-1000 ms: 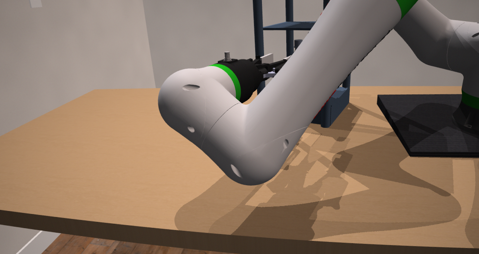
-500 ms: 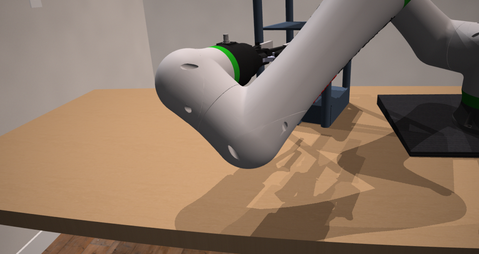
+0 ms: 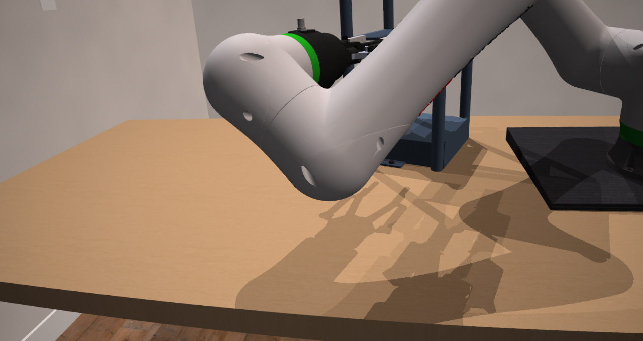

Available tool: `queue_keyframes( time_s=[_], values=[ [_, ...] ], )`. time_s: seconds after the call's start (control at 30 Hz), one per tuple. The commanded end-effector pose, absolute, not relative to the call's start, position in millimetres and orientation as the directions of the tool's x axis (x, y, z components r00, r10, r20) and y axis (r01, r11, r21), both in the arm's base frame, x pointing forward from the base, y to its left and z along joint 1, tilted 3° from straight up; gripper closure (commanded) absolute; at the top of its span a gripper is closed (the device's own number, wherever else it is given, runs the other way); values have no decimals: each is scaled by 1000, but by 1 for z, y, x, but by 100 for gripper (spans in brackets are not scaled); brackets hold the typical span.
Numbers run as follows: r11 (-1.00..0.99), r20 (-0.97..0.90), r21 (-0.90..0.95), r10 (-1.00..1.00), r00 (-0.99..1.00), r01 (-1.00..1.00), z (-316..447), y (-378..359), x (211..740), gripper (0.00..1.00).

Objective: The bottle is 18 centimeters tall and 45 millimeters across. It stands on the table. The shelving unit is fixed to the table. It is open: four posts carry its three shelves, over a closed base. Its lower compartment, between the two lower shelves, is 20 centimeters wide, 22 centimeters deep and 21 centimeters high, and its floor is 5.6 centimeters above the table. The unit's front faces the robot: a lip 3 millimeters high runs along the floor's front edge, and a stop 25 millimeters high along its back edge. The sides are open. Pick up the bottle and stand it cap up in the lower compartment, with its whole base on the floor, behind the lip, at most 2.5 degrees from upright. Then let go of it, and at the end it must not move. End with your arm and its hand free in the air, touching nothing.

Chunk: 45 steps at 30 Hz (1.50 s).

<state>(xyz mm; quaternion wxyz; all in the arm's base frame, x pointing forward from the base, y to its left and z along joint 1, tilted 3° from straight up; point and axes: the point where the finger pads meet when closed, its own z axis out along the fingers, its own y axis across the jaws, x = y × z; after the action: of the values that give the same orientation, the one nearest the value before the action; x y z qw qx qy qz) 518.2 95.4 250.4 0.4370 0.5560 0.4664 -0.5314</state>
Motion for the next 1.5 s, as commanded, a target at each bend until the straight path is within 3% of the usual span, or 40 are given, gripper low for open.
queue_keyframes(
  time_s=[0.0,0.5,0.53,1.47],
  values=[
    [-183,-999,-10,54,0,983,259,95,518,62],
    [-183,-999,-10,54,0,983,267,95,518,62],
    [-183,-999,-10,54,0,983,267,95,518,0],
    [-183,-999,-10,54,0,983,267,95,518,0]
  ],
)
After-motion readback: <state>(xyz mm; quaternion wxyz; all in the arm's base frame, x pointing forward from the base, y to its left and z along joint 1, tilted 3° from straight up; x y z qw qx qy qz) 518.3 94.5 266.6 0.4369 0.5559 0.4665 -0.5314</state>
